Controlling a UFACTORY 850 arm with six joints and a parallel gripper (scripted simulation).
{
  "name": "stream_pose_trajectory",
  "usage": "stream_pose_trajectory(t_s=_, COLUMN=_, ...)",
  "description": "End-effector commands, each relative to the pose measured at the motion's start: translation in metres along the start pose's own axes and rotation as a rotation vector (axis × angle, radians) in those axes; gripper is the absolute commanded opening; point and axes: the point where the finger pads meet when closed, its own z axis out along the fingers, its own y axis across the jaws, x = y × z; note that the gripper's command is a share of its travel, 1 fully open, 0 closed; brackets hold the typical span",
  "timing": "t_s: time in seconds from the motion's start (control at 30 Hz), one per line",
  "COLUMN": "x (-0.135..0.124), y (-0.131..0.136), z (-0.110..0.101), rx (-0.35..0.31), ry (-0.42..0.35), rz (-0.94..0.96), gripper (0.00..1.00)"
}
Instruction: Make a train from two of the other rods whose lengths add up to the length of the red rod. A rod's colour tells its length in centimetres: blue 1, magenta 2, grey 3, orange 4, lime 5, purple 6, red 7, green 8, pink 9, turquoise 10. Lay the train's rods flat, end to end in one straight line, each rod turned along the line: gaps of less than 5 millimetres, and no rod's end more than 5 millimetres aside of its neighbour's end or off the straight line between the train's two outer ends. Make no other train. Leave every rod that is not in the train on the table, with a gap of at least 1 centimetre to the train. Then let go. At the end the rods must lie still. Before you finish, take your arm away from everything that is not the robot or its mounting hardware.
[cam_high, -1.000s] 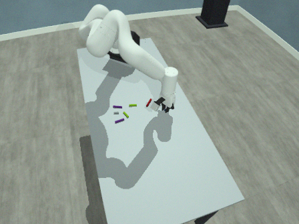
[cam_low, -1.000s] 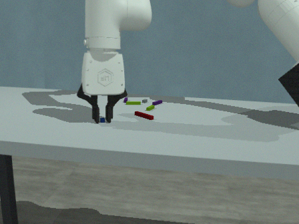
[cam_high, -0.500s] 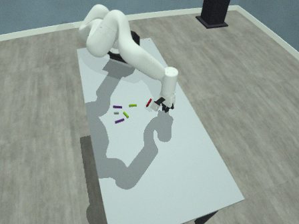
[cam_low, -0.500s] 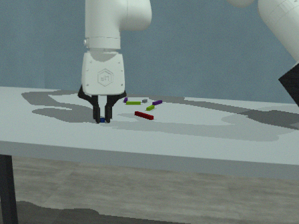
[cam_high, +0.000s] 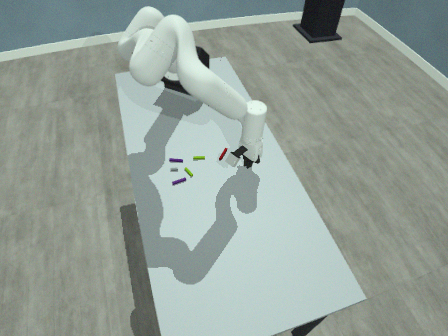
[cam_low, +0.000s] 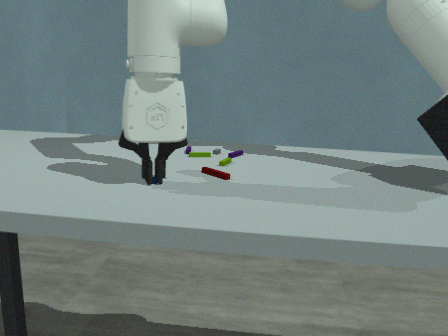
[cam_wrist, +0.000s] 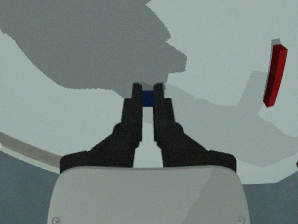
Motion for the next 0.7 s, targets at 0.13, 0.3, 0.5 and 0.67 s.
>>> stream_pose_trajectory(t_s=0.13, x=0.0000, y=-0.0007, z=-0.0006, rx=0.001, ry=0.000, rz=0.000, gripper=0.04)
stream_pose_trajectory(t_s=0.3, x=0.0000, y=-0.0007, z=-0.0006, rx=0.001, ry=0.000, rz=0.000, gripper=0.04)
stream_pose_trajectory(t_s=0.5, x=0.0000, y=-0.0007, z=-0.0006, rx=0.001, ry=0.000, rz=0.000, gripper=0.04)
stream_pose_trajectory(t_s=0.67, x=0.0000, y=-0.0007, z=-0.0023, rx=0.001, ry=0.000, rz=0.000, gripper=0.04)
